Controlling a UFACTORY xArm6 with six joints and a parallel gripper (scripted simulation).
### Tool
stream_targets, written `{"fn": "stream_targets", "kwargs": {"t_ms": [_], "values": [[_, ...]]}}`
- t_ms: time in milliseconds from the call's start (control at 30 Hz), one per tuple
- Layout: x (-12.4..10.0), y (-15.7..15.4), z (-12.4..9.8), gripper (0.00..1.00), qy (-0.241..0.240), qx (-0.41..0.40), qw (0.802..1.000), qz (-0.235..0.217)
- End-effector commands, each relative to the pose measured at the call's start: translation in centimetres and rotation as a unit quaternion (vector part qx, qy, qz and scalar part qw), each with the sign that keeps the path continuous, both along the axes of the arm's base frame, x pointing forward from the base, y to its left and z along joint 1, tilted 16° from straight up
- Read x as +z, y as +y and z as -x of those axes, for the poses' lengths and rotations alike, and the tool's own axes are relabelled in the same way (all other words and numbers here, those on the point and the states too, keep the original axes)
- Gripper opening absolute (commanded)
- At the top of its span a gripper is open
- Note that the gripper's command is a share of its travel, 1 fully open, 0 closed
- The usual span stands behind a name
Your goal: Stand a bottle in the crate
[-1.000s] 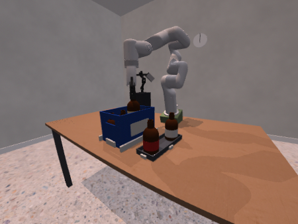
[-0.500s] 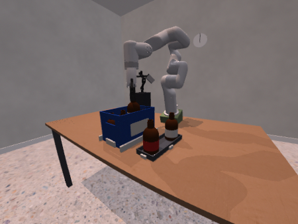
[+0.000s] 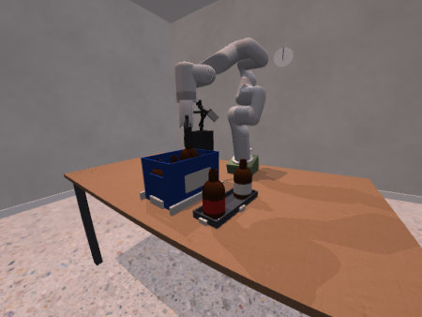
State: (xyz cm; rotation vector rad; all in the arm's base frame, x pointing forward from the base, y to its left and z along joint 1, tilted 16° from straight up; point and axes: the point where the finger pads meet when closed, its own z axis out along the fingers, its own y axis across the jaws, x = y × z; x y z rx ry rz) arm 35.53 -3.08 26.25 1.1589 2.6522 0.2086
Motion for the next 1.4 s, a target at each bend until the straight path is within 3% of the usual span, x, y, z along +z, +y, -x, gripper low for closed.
{"fn": "stream_targets", "kwargs": {"t_ms": [0,1367], "values": [[-0.2,0.0,-0.2,0.0,-0.002,0.0,1.0,0.0],[-1.4,0.0,-0.6,0.0,-0.002,0.0,1.0,0.0]]}}
